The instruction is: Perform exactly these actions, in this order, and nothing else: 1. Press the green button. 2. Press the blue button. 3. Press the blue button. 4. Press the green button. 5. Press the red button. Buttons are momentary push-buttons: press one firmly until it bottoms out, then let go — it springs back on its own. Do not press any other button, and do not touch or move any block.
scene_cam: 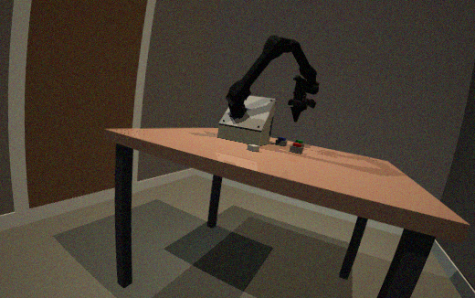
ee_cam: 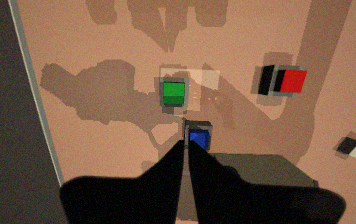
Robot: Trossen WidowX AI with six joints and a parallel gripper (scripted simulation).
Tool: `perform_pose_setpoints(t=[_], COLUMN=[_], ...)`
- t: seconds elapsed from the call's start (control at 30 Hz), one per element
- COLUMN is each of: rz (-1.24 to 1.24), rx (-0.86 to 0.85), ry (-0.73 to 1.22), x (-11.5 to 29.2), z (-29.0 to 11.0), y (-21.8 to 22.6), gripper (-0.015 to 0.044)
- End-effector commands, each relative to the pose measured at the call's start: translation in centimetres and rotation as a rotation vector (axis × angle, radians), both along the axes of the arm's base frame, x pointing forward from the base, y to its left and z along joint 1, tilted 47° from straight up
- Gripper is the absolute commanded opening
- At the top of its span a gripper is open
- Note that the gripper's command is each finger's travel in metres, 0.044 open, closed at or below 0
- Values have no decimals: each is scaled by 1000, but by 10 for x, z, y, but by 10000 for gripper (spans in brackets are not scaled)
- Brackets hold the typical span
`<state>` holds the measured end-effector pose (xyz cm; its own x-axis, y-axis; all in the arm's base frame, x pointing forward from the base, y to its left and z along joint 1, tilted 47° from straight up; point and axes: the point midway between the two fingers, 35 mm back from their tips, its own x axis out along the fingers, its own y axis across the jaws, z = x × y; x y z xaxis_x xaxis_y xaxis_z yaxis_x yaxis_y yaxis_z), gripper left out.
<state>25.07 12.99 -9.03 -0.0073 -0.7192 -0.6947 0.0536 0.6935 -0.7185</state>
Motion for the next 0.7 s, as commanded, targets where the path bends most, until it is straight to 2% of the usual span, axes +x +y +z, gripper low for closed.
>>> perform_pose_setpoints(t=[0.0, 0.07, 0.23, 0.37, 0.67], rz=[-3, -3, -3, -3, -3], rx=[2, 1, 1, -1, -1], ry=[0, 1, 1, 0, 0], x=[-34, -46, -48, -48, -48], z=[13, 17, 15, -23, -28], y=[-12, -18, -21, -61, -67], gripper=[20, 20, 20, 20, 20])
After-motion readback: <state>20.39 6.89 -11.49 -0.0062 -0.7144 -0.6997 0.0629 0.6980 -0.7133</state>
